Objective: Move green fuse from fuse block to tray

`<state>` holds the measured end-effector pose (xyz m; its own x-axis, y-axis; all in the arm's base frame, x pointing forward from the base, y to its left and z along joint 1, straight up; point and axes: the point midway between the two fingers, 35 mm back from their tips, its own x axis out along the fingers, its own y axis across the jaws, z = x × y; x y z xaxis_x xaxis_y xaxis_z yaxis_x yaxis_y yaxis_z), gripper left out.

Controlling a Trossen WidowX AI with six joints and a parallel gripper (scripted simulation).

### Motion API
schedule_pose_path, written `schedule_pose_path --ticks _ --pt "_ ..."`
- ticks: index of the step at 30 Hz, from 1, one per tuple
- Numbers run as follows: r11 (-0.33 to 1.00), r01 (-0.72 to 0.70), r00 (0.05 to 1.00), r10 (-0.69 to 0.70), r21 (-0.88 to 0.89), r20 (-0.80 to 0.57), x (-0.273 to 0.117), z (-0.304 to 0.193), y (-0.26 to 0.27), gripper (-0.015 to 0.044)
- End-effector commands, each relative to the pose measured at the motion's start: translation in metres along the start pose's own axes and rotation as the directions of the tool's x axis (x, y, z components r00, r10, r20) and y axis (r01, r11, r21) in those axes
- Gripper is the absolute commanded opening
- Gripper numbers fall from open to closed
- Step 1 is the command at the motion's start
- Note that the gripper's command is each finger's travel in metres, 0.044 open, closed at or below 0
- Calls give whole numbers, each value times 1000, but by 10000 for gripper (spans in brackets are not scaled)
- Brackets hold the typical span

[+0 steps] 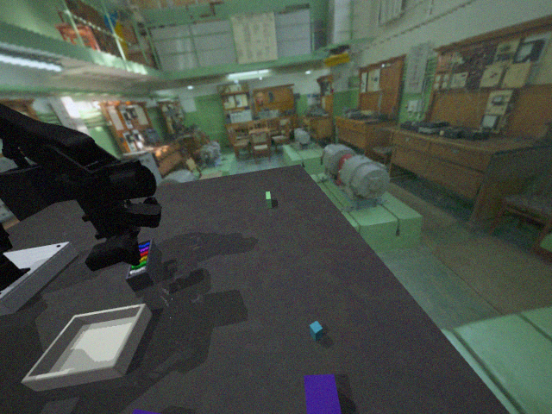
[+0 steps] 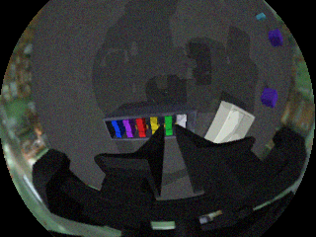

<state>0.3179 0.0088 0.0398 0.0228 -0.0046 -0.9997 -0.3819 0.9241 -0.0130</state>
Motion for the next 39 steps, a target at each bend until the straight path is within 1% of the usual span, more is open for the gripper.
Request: schedule_pose_path --ticks 1,17,28,39 --pt "1000 2 1000 -2 4 -2 2 0 0 74" --pt "1000 2 1000 -2 4 -2 10 0 0 74" --pt "1000 0 1000 0 0 0 9 0 0 1" --pt "1000 0 1000 0 1 0 6 0 0 0"
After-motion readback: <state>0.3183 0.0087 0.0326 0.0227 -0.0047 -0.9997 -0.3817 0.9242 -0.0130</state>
